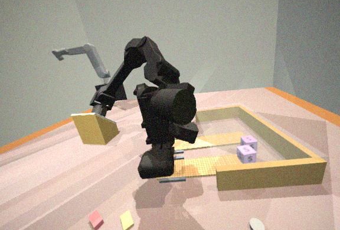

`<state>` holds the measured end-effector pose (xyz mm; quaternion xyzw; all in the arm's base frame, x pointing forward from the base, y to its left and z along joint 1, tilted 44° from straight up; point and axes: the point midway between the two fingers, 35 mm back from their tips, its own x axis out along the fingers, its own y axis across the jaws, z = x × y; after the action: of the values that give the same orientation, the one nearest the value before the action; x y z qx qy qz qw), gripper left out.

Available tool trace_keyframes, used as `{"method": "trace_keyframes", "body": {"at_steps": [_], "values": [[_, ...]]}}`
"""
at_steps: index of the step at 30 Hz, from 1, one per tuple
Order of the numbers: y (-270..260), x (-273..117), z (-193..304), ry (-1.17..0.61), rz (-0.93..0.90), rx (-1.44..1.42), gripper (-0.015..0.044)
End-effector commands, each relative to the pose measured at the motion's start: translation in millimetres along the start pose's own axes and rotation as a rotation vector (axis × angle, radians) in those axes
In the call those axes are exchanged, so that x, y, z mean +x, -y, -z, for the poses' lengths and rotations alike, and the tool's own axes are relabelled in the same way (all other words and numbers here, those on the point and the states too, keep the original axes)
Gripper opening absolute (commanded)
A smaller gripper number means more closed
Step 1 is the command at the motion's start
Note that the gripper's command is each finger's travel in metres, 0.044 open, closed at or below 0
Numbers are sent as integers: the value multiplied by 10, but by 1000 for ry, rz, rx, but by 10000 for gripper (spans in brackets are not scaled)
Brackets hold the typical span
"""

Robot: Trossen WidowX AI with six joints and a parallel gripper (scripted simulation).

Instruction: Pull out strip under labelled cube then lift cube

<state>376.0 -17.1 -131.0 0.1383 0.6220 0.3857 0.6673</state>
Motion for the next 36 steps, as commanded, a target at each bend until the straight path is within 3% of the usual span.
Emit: {"method": "trace_keyframes", "body": {"at_steps": [1,36], "values": [[-8,46,132,-25,-1,5,0],[-4,42,649,-27,0,6,0]]}}
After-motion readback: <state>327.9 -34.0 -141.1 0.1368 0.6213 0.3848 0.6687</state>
